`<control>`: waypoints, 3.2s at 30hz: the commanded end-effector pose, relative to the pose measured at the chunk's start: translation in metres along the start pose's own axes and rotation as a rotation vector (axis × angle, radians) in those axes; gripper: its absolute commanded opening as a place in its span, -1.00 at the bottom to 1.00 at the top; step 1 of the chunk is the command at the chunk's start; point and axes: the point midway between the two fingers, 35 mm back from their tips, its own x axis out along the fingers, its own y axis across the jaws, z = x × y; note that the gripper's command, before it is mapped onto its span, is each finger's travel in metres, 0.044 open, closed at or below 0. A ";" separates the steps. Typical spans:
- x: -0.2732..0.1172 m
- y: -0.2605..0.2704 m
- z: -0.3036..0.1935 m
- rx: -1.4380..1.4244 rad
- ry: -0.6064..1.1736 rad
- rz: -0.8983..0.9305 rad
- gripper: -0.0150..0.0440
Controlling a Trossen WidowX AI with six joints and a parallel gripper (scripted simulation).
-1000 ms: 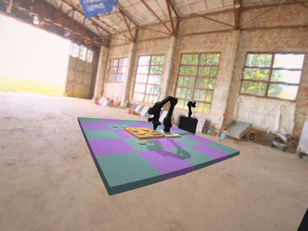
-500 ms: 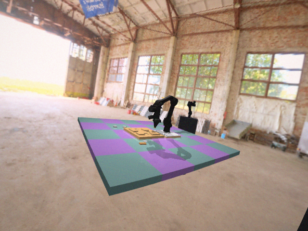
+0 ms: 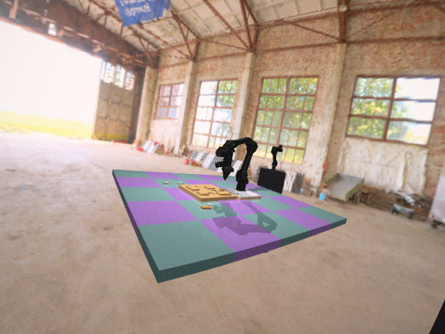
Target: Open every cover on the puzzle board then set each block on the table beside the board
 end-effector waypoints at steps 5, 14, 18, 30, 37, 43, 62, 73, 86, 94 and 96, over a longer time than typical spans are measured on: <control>-0.005 0.020 0.003 0.001 -0.001 0.001 -0.22; -0.008 0.048 0.004 0.001 0.000 0.004 -0.22; -0.009 0.061 0.003 0.001 0.000 0.005 -0.22; -0.010 0.102 -0.004 0.001 0.001 0.008 -0.22; -0.010 0.126 -0.011 0.001 0.002 0.010 -0.22; -0.009 0.146 -0.020 0.001 0.002 0.012 -0.22; -0.001 0.192 -0.047 0.001 0.004 0.016 -0.22; 0.017 0.195 -0.046 0.001 0.004 0.016 -0.22; 0.038 0.196 -0.045 0.001 0.004 0.016 -0.22; 0.052 0.197 -0.045 0.001 0.004 0.016 -0.22; 0.055 0.197 -0.045 0.001 0.004 0.016 -0.22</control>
